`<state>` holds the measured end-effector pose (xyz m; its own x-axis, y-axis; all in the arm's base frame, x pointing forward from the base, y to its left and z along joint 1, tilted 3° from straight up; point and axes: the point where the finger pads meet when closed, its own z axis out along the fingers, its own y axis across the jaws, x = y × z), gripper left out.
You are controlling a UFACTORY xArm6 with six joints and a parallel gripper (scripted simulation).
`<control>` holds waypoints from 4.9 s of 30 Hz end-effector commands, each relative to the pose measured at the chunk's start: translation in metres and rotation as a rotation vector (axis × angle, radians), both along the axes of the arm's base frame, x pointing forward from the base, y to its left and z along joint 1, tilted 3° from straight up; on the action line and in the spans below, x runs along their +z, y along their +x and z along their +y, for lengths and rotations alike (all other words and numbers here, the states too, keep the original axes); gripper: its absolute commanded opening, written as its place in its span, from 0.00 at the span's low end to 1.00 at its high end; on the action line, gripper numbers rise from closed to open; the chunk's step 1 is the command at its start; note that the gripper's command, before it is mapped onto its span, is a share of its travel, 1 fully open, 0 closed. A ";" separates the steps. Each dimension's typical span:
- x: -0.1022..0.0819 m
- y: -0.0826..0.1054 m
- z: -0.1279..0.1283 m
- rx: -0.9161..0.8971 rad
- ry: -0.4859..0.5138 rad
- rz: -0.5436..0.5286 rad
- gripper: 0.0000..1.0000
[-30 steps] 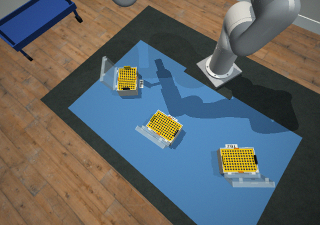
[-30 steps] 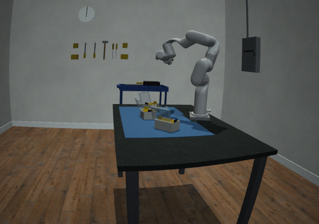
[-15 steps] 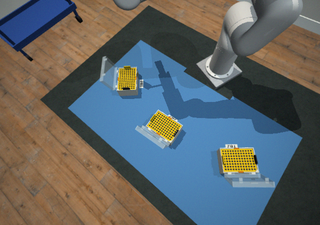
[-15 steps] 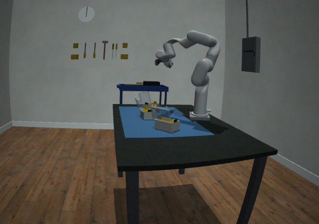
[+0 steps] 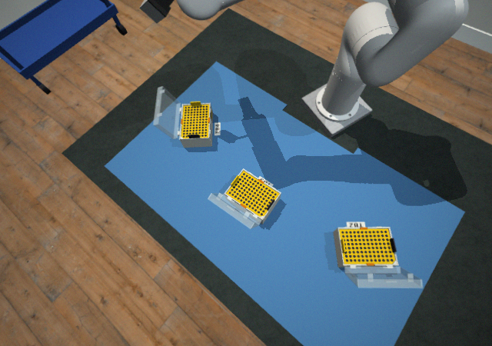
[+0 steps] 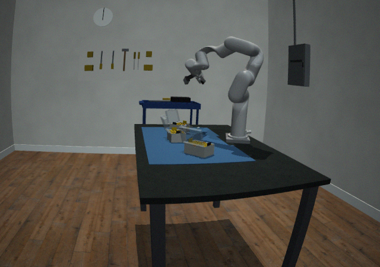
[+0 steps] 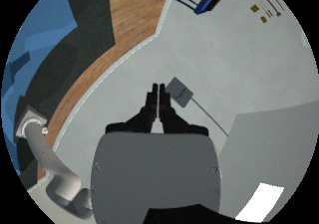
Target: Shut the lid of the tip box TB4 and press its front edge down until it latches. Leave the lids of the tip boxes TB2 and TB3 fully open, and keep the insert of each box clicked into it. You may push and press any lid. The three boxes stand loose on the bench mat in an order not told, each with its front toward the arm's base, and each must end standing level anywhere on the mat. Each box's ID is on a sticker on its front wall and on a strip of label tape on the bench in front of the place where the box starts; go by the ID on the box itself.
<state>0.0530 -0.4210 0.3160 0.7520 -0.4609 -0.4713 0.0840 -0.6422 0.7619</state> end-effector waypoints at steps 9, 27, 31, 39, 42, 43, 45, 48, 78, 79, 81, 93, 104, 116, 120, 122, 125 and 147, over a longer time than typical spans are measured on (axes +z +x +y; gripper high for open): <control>-0.025 0.018 0.024 0.107 0.233 0.029 0.00; -0.062 0.049 0.063 0.326 0.558 0.064 0.00; -0.069 0.056 0.073 0.384 0.626 0.070 0.00; -0.081 0.069 0.089 0.486 0.732 0.079 0.00; -0.085 0.074 0.095 0.527 0.772 0.082 0.00; -0.087 0.077 0.099 0.552 0.794 0.084 0.00; -0.091 0.082 0.105 0.594 0.831 0.086 0.00; -0.095 0.088 0.113 0.646 0.873 0.089 0.00; -0.182 0.100 0.129 0.737 0.941 0.094 0.00; -0.187 0.100 0.129 0.737 0.941 0.094 0.00; -0.197 0.101 0.130 0.737 0.941 0.094 0.00; -0.247 0.102 0.132 0.737 0.941 0.094 0.00; -0.302 0.103 0.134 0.737 0.941 0.094 0.00; -0.302 0.103 0.134 0.737 0.941 0.094 0.00; -0.302 0.103 0.134 0.737 0.941 0.094 0.00; -0.302 0.103 0.134 0.737 0.941 0.094 0.00; -0.302 0.103 0.134 0.737 0.941 0.094 0.00; -0.302 0.103 0.134 0.737 0.941 0.094 0.00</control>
<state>0.1554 -0.2862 0.0132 0.6338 0.6221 -0.4596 0.6957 -0.7182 -0.0128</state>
